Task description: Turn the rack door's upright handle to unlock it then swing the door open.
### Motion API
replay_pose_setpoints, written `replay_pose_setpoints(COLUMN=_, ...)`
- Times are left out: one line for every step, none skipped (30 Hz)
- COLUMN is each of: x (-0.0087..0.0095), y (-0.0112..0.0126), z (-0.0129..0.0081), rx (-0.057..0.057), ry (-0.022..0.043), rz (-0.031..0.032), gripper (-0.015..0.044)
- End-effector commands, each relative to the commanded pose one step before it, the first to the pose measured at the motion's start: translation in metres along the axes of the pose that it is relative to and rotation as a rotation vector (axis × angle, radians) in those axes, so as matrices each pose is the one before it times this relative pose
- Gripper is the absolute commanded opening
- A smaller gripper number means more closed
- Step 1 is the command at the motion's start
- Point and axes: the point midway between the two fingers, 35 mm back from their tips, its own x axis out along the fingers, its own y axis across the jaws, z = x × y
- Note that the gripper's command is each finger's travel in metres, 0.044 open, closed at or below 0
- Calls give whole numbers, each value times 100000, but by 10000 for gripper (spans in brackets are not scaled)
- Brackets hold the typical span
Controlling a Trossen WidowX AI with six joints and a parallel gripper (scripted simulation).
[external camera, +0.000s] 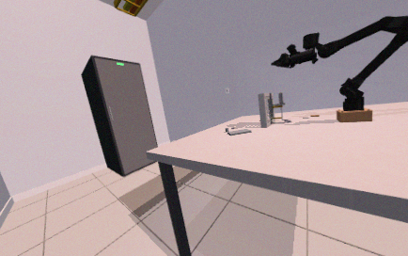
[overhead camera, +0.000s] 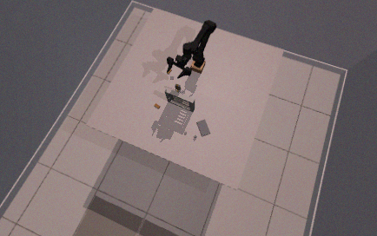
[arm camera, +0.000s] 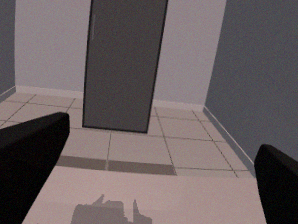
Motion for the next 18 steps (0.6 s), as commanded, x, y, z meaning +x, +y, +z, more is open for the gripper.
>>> replay_pose_setpoints(x=52, y=2, z=-44, rx=-27, ry=432, rz=10, gripper=374)
replay_pose_setpoints(x=154, y=7, z=-132, rx=-81, ry=1295, rz=31, gripper=348)
replay_pose_setpoints(x=253, y=12, z=-220, rx=-136, ry=2158, rz=55, gripper=321)
replay_pose_setpoints(x=298, y=14, z=-261, rx=-165, ry=2591, rz=70, gripper=297)
replay_pose_setpoints(x=293, y=15, z=-258, rx=-166, ry=2591, rz=74, gripper=297)
replay_pose_setpoints(x=289, y=15, z=-255, rx=-167, ry=2591, rz=79, gripper=297)
replay_pose_setpoints(x=284, y=16, z=-251, rx=-168, ry=2591, rz=83, gripper=297)
replay_pose_setpoints(x=279, y=16, z=-248, rx=-169, ry=2592, rz=88, gripper=297)
replay_pose_setpoints(x=274, y=17, z=-245, rx=-170, ry=2592, rz=92, gripper=297)
replay_pose_setpoints(x=269, y=17, z=-242, rx=-172, ry=2592, rz=96, gripper=297)
replay_pose_setpoints(x=264, y=18, z=-240, rx=-173, ry=2592, rz=101, gripper=297)
replay_pose_setpoints(x=259, y=18, z=-237, rx=-174, ry=2592, rz=105, gripper=297)
replay_pose_setpoints(x=254, y=19, z=-234, rx=-175, ry=2592, rz=109, gripper=297)
replay_pose_setpoints(x=249, y=19, z=-232, rx=-176, ry=2592, rz=114, gripper=297)
replay_pose_setpoints(x=244, y=20, z=-229, rx=-177, ry=2592, rz=118, gripper=297)
replay_pose_setpoints(x=239, y=20, z=-227, rx=-178, ry=2592, rz=122, gripper=297)
replay_pose_setpoints(x=234, y=20, z=-225, rx=-180, ry=2593, rz=126, gripper=297)
replay_pose_setpoints(x=229, y=21, z=-223, rx=-181, ry=2593, rz=130, gripper=297)
